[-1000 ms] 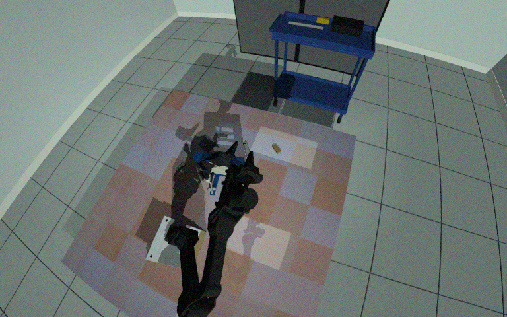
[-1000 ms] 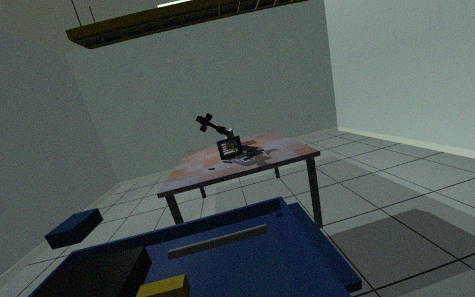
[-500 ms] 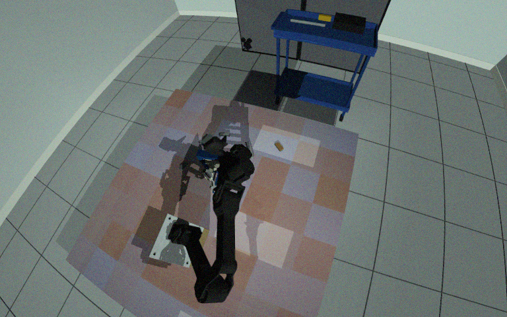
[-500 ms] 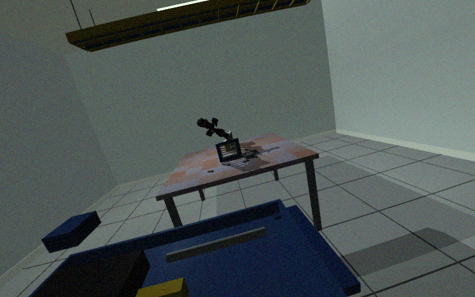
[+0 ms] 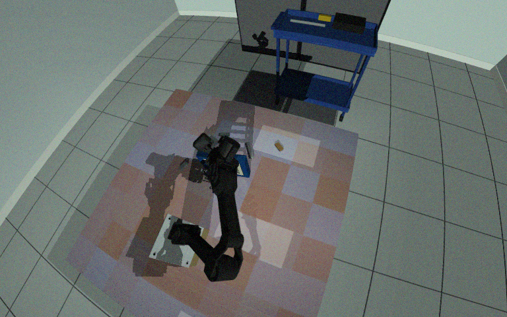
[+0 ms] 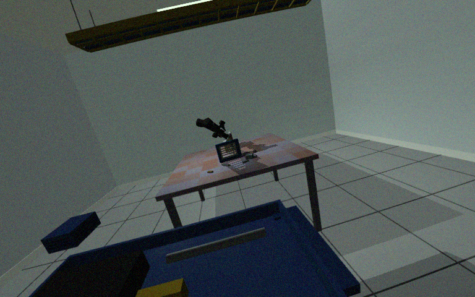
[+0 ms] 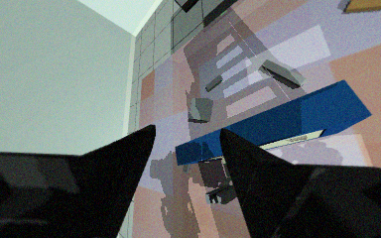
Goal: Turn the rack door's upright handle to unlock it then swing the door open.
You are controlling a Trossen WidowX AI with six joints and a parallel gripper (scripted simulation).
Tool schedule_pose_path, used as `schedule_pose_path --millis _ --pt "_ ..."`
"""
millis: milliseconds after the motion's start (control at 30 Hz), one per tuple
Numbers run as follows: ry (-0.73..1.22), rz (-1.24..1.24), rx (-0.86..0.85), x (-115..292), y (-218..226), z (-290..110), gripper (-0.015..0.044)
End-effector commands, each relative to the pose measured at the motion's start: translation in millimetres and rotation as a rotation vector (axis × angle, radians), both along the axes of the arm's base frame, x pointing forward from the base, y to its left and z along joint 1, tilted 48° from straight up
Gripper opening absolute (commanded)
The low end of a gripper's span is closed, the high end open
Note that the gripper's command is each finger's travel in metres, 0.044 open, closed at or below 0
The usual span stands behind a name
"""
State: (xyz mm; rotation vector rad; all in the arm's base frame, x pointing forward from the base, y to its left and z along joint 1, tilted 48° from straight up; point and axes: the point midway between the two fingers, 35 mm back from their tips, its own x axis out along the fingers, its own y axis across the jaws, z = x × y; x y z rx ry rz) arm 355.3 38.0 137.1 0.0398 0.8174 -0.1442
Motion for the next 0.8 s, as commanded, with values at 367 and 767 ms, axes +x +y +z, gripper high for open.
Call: schedule_pose_path --millis 367,767 --pt "0.361 -0.081 -0.205 -21.3 4.1 -56.8 0.0281" --pt "0.606 -0.11 -0.446 -43.7 2.5 -83.6 0.0281"
